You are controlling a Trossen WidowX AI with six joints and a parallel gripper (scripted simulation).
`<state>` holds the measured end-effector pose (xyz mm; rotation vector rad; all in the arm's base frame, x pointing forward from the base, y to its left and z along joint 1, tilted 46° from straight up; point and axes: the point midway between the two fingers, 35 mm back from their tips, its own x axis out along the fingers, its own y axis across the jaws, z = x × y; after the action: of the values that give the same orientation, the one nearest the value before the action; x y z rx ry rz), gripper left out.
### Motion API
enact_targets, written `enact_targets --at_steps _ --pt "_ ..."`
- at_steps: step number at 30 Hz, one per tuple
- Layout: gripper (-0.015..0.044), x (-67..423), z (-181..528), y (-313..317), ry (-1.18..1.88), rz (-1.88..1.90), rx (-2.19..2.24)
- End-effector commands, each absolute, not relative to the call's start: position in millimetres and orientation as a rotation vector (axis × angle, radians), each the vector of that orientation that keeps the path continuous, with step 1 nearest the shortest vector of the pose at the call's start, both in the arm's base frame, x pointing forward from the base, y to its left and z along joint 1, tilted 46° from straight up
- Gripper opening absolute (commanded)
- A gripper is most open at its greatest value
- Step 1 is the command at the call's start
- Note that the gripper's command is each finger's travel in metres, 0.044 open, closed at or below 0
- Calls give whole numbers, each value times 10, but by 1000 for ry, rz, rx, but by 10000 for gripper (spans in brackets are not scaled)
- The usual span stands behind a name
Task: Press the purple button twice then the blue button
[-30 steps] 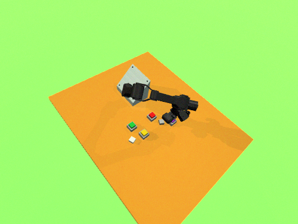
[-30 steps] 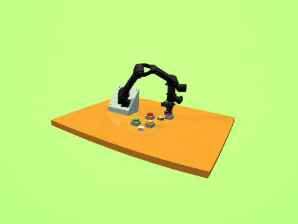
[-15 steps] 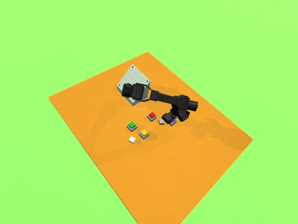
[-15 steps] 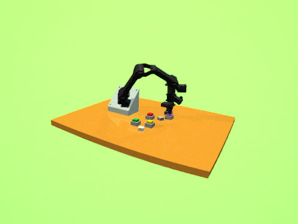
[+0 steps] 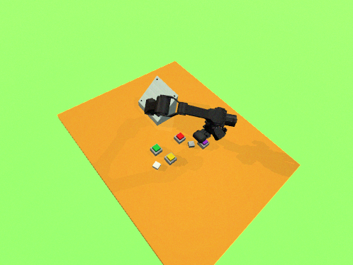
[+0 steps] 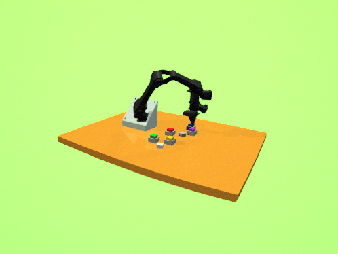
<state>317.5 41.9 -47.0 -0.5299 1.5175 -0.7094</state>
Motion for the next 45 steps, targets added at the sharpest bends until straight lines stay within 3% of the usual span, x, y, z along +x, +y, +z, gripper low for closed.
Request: enact_targets --at_steps 1,38,45 --pt "20 3174 -483 398 1518 -713 -518" --pt "20 3146 -697 180 1518 -715 -519" --pt "20 3175 -453 427 1518 -713 -518"
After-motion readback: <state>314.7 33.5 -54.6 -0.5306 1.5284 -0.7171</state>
